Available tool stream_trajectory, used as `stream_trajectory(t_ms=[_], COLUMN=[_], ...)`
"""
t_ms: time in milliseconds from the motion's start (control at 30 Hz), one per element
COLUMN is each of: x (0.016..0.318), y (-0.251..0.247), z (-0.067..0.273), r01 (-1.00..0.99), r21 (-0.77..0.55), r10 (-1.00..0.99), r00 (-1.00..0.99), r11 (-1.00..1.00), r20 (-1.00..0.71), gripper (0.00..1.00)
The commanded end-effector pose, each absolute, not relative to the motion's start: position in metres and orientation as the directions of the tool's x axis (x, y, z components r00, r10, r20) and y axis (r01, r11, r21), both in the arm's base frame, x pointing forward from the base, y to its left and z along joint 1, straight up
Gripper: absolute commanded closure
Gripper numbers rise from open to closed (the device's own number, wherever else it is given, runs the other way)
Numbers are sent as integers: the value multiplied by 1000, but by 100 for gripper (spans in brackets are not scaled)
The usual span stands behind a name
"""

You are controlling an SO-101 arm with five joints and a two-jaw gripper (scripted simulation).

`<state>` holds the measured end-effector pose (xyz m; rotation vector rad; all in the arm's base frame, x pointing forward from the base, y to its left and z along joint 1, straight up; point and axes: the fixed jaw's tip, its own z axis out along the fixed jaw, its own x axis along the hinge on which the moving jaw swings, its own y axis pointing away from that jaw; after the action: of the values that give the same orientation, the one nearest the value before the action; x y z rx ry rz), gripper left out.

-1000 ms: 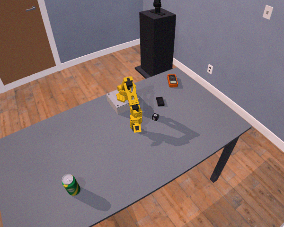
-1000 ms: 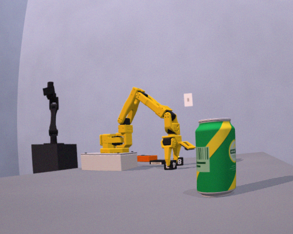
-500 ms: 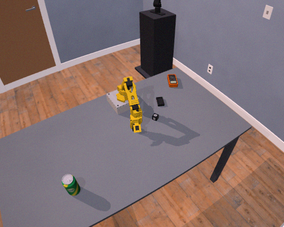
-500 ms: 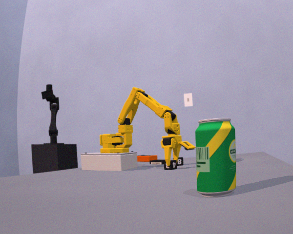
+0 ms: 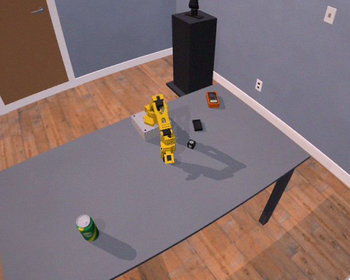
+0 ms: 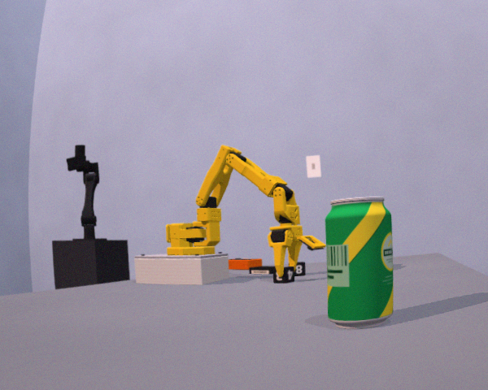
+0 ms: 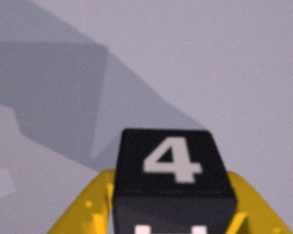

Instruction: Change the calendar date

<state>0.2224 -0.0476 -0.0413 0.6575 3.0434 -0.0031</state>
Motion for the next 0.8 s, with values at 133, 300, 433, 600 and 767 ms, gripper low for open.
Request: stream_trajectory(t_ms=[133, 300, 433, 600, 767], x=[218, 219, 219, 219, 218], y=[-49, -49, -48, -48, -48], z=[-37, -24, -17, -3, 4], r01=[412, 412, 412, 412, 412], r21=[2, 2, 2, 2, 2], r10=[412, 412, 412, 412, 412], r00=[-911, -911, -911, -911, -911], r11=[911, 911, 911, 911, 911], r20=[-11, -11, -11, -11, -11], gripper=[100, 100, 100, 100, 100])
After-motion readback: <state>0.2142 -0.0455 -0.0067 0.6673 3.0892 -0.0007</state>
